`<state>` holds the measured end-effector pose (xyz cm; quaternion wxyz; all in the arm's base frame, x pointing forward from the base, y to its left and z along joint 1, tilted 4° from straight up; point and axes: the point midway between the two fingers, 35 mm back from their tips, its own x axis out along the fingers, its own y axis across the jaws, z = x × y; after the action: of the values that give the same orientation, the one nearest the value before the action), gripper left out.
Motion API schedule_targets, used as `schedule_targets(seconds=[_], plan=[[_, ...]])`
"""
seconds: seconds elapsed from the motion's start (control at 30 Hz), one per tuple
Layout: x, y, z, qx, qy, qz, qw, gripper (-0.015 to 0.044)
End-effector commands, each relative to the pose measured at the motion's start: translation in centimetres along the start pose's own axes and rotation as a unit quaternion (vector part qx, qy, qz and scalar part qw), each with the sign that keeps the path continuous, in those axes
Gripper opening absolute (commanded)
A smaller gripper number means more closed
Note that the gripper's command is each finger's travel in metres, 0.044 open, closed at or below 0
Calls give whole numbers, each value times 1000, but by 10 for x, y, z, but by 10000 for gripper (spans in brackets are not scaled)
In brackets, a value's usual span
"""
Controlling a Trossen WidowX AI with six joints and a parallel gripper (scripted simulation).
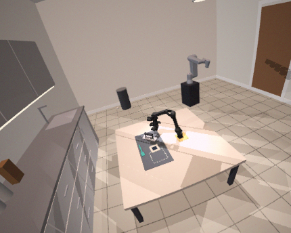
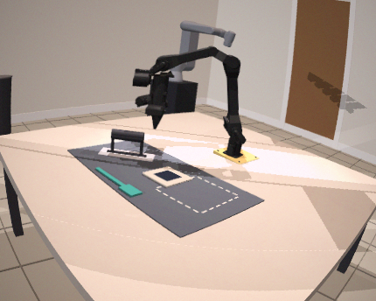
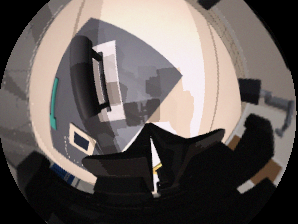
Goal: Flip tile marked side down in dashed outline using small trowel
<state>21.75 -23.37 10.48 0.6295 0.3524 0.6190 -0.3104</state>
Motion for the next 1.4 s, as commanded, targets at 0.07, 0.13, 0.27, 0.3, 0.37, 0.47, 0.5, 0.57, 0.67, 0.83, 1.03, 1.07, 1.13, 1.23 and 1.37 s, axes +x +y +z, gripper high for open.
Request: schedule_targets(seconds=[0.07, 0.13, 0.27, 0.3, 0.37, 0.47, 0.5, 0.57, 0.67, 0.83, 1.03, 1.07, 1.13, 1.23, 1.37], plan=[[0, 0, 0, 0, 0, 0, 1000, 0], [0, 0, 0, 0, 0, 0, 1000, 53], [0, 0, 0, -3, 0, 0, 1000, 153], [0, 1, 1, -12, 0, 0, 1000, 179], [-1, 2, 3, -43, -1, -1, 999, 231], [-2, 5, 8, -95, -1, -1, 995, 270], [-3, 6, 9, -113, -2, -2, 994, 270], [-4, 8, 12, -147, -2, -2, 989, 270], [-5, 11, 15, -198, -2, -2, 980, 270], [-8, 15, 21, -283, -2, -2, 959, 270], [-10, 21, 27, -382, -1, -2, 924, 270], [-11, 22, 28, -398, -1, -2, 917, 270], [-12, 23, 30, -430, -1, -2, 903, 270], [-13, 26, 34, -476, -1, -2, 879, 270], [-14, 30, 38, -536, -1, -2, 844, 270]])
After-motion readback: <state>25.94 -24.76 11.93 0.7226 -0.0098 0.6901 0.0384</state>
